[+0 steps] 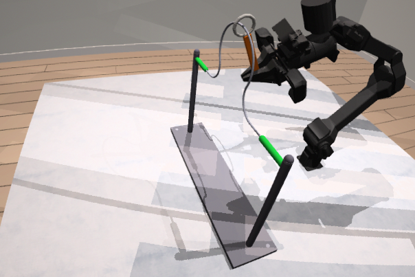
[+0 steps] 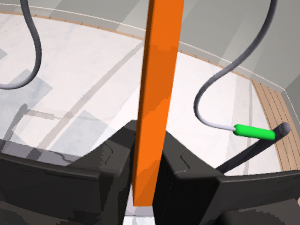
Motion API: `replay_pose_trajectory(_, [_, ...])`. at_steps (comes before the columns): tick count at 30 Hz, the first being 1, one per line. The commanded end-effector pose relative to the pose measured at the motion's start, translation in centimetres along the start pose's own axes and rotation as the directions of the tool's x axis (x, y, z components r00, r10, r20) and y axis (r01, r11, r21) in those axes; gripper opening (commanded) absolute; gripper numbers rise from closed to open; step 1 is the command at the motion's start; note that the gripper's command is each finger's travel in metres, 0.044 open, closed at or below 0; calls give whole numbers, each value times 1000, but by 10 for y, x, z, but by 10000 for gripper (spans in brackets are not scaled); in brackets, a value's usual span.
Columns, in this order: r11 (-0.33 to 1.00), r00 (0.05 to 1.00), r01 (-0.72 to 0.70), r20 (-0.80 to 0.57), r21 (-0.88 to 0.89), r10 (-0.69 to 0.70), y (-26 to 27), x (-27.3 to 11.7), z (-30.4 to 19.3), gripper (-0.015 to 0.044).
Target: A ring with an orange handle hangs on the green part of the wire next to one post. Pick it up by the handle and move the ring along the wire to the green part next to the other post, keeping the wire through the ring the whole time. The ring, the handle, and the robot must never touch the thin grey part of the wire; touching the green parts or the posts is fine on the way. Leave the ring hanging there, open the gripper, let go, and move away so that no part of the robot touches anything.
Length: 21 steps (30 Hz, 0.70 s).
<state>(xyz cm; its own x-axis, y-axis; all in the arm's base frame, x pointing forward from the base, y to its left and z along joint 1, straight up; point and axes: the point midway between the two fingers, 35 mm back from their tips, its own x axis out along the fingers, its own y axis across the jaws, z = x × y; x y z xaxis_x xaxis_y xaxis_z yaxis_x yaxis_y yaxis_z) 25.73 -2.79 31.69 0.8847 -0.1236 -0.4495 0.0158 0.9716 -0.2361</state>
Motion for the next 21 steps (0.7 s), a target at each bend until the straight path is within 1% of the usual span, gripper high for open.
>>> replay_pose_trajectory(1, [997, 999, 39, 1, -64, -40, -3, 1, -2, -150])
replay_pose_trajectory(21, [926, 980, 200, 55, -319, -192, -15, 1, 0, -150])
